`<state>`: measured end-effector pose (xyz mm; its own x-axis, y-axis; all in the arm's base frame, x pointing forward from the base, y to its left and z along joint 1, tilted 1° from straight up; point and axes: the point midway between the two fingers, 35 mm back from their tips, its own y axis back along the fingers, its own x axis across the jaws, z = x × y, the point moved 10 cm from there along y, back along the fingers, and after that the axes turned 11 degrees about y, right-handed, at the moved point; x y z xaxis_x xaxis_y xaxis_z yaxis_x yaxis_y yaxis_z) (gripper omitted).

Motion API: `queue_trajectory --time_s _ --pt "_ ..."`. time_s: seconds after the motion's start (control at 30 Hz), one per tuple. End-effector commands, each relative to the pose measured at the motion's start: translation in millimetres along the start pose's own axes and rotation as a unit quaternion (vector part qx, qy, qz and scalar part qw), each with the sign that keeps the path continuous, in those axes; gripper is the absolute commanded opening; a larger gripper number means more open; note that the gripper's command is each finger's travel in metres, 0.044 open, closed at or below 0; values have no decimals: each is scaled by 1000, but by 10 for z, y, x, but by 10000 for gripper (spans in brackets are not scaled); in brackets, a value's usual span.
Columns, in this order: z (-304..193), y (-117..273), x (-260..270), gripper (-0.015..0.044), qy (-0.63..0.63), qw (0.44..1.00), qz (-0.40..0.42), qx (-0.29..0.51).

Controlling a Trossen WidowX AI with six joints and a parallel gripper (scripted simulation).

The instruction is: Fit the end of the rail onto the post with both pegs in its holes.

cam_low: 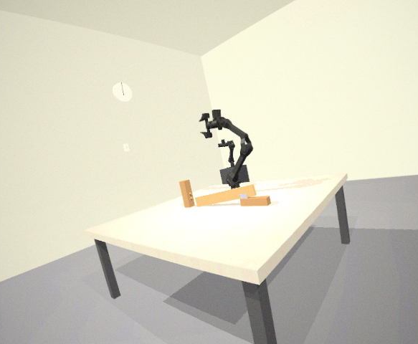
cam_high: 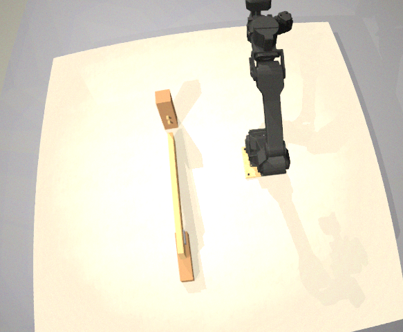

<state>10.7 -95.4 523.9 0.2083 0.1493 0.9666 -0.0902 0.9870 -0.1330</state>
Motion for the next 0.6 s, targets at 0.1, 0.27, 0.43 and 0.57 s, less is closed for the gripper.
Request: queue_trajectory --time_s 0.1,0.27,0.43,0.57 --pt "-59 -92 -50 440 42 999 -14 24" --pt "-311 -364 -217 440 188 975 -45 114" --pt "-704 -596 -416 440 359 904 -45 228" --pt "-1089 -699 -582 440 492 809 -13 321"
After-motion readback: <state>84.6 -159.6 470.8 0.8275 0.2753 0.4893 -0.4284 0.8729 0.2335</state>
